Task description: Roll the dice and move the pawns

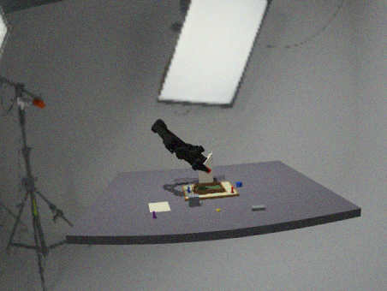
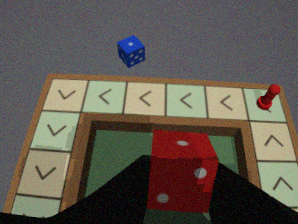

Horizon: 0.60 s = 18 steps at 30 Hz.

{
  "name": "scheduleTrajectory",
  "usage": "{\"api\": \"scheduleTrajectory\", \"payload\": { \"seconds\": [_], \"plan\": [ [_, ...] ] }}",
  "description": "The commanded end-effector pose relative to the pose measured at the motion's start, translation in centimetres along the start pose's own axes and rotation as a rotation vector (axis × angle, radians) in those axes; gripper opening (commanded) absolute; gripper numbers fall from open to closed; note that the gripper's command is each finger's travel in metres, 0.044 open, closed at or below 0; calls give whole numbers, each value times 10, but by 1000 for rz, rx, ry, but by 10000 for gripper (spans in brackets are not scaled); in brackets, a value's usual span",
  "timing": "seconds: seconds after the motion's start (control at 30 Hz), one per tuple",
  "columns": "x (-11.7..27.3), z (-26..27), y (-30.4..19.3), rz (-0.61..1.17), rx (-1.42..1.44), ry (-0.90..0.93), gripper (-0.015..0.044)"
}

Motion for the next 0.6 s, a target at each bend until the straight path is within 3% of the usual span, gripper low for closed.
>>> {"api": "scheduleTrajectory", "payload": {
  "seconds": [0.0,0.1,0.37,0.57],
  "plan": [
    [0,0,0,0,0,0,0],
    [0,0,0,0,0,0,0],
    [0,0,0,0,0,0,210],
    [26,6,29,-6,3,-1,368]
  ]
}}
Point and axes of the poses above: the point midway between the two fingers, 35 mm back from their tips, its own x axis back along the fingers, its own z axis across the jaws, y = z × x, the point moved 5 cm from there along x, back along the fingers, and after that the axes turned 12 degrees about -x, right-handed, at the moved point
